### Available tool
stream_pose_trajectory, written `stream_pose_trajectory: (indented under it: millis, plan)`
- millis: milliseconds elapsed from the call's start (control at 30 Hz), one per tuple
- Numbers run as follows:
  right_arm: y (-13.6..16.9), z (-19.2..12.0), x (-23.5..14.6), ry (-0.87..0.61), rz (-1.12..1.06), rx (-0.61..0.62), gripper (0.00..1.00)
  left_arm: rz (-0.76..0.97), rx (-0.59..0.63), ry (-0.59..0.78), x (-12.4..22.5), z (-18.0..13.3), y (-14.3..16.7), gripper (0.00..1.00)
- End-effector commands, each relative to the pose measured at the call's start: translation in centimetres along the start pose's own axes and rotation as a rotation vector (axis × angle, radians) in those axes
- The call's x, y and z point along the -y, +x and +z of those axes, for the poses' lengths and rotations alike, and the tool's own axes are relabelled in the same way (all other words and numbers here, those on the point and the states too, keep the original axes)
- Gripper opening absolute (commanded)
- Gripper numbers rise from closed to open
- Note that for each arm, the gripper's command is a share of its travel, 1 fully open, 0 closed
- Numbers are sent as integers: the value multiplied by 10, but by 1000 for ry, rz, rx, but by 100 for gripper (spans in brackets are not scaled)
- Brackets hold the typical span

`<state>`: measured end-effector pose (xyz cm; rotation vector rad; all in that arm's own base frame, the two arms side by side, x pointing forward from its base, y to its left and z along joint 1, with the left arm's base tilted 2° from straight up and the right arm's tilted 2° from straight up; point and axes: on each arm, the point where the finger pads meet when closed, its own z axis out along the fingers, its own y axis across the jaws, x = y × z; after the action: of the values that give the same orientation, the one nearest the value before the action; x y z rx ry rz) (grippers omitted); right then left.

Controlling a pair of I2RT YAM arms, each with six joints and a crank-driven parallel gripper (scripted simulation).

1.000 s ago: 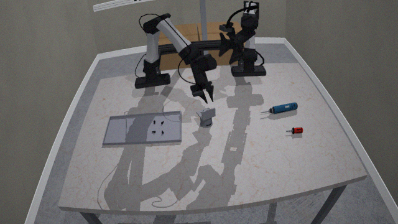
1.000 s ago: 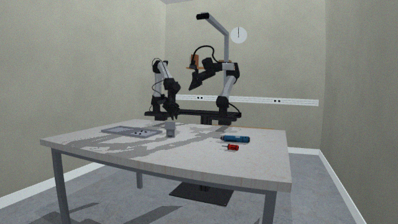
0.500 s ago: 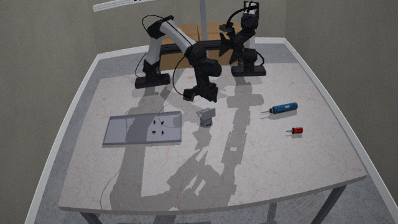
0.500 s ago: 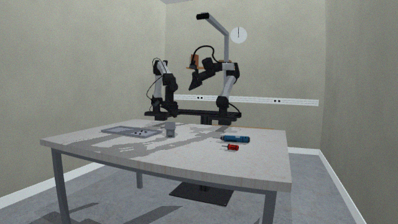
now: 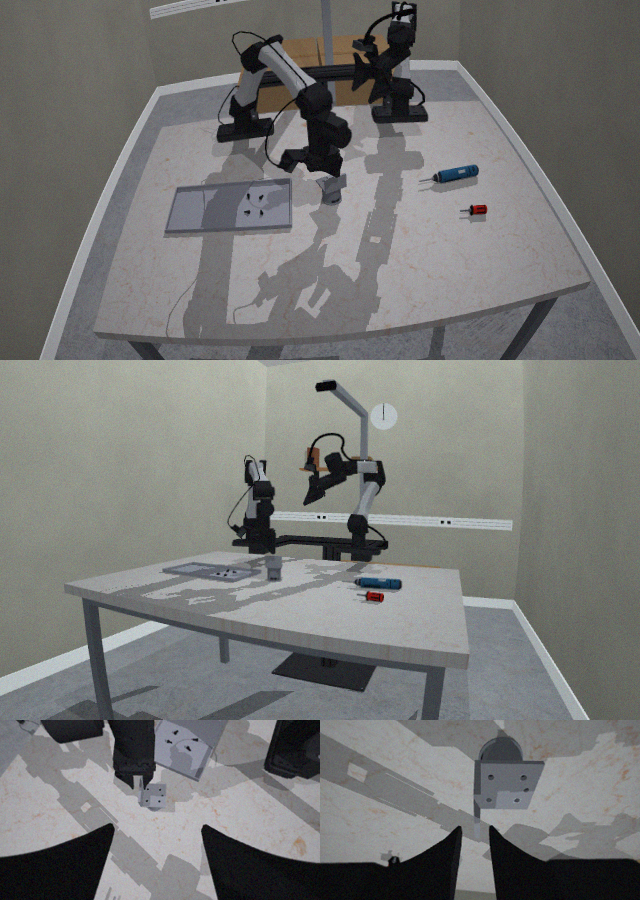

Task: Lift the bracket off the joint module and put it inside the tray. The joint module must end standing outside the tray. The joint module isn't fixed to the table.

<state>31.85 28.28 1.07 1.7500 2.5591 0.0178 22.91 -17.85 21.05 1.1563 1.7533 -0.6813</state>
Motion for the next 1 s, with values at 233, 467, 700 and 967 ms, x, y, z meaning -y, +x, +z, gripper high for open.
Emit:
stream_pose_trajectory:
  millis: [233,467,700,967]
  plan:
    - [4,30,0,9,18,-6,21,15,19,-9,-1,-1,-7,100]
    - [5,21,-10,-33,22,-21,17,15,19,-9,-1,-1,-7,100]
    - [6,17,-11,-42,22,-30,0,15,19,-9,-1,-1,-7,100]
    - [10,1,-16,-61,20,-44,0,15,19,-9,-1,-1,-7,100]
